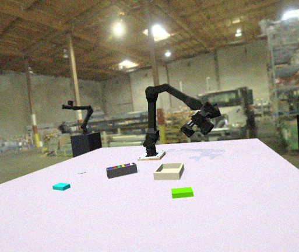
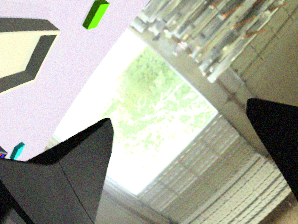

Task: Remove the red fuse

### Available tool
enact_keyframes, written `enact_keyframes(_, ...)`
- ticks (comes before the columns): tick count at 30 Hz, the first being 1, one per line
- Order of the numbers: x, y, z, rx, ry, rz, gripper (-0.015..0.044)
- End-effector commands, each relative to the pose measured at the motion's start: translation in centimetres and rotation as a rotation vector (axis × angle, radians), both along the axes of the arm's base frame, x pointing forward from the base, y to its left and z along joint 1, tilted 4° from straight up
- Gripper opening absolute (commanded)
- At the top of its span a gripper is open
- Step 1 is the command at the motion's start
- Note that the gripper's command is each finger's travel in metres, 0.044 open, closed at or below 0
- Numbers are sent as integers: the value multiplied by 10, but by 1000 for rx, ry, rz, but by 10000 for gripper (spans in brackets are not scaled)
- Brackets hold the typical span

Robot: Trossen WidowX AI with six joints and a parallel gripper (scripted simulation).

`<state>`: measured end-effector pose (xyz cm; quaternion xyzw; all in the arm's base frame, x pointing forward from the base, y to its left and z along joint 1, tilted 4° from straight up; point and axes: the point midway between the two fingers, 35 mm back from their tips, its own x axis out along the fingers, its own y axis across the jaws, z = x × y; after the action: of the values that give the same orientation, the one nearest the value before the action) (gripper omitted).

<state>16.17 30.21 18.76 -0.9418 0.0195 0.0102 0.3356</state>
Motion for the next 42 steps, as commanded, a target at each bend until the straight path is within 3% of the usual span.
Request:
enact_keyframes(1, 1, 0, -1, -1, 4, -2, 374)
enact_keyframes(8, 40, -24, -26, -6, 180, -114, 190)
enact_keyframes(13, 90, -69, -42, 75, 360, -308, 71)
enact_keyframes(19, 135, -136, -59, 242, 573, -560, 71)
enact_keyframes(27, 163, -224, -71, 564, 811, -858, 71)
enact_keyframes(40, 158, -361, -66, 1299, 968, -1276, 71)
enact_keyframes(42, 153, -366, -65, 1343, 967, -1292, 71)
